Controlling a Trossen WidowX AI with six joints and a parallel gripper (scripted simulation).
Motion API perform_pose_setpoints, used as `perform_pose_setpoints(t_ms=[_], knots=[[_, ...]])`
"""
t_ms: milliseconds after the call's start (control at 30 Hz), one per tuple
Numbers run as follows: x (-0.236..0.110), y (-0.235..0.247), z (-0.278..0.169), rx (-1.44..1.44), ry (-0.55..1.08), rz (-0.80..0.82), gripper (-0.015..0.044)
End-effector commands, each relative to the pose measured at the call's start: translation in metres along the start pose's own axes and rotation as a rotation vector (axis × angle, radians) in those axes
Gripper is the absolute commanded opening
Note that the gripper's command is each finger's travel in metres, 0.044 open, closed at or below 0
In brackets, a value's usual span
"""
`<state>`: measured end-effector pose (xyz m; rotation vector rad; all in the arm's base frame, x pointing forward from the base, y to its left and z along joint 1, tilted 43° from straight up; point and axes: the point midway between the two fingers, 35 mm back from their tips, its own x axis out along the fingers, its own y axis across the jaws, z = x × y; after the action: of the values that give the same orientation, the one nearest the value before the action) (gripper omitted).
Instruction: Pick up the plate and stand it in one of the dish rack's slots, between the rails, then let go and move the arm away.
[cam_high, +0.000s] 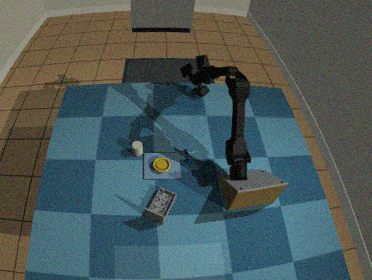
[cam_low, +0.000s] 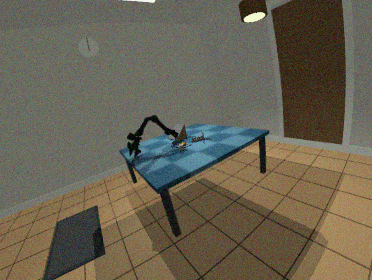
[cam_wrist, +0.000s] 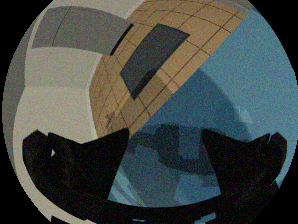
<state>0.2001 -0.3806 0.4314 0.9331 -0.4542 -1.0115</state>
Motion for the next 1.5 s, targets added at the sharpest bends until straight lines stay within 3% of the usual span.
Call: perform_pose_setpoints(t_ms=[0, 433, 1467], knots=[[-0.001, 0.003, -0.031, -0.029, 0.068, -0.014, 0.0400], [-0.011, 0.020, -0.084, -0.163, 0.172, 0.000, 0.0400], [-0.076, -0.003, -0.284, -0.670, 0.625, -0.077, 0.0400]])
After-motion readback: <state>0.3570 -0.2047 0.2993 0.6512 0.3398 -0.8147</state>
